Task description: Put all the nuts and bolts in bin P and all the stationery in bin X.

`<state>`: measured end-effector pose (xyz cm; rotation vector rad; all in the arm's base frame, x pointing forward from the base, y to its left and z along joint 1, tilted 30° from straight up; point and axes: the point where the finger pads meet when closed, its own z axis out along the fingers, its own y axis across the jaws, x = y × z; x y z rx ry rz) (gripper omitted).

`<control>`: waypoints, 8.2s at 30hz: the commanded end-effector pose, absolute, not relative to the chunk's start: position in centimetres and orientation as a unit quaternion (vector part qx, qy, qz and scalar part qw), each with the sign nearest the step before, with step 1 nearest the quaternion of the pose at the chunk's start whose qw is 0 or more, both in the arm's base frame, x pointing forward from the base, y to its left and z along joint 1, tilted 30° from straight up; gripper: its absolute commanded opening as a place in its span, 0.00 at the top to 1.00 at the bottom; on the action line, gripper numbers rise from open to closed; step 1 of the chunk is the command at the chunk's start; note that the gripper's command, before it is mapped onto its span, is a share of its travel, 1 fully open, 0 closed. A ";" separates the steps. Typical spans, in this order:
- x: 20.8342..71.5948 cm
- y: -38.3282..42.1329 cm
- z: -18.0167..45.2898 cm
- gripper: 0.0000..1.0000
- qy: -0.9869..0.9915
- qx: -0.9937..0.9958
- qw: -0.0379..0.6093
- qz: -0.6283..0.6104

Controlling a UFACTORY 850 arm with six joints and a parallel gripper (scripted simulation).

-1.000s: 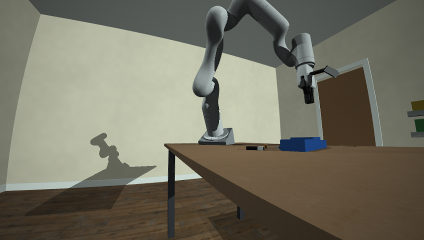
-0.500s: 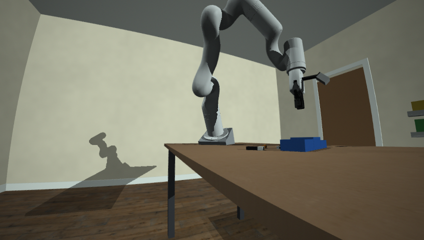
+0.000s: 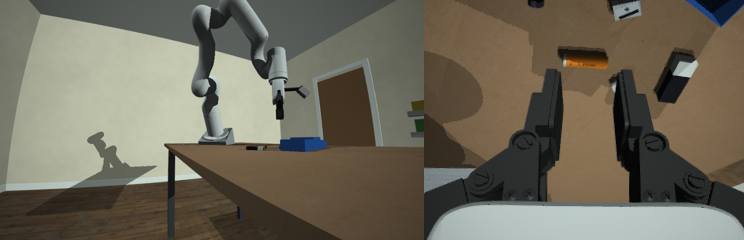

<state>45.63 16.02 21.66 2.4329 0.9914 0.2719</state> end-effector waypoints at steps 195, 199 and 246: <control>42.8 3.4 17.7 1.00 0.737 0.624 0.260 -0.010; 42.6 3.6 18.3 1.00 0.737 0.624 0.260 -0.010; 56.8 10.9 21.5 1.00 0.555 0.790 0.253 0.061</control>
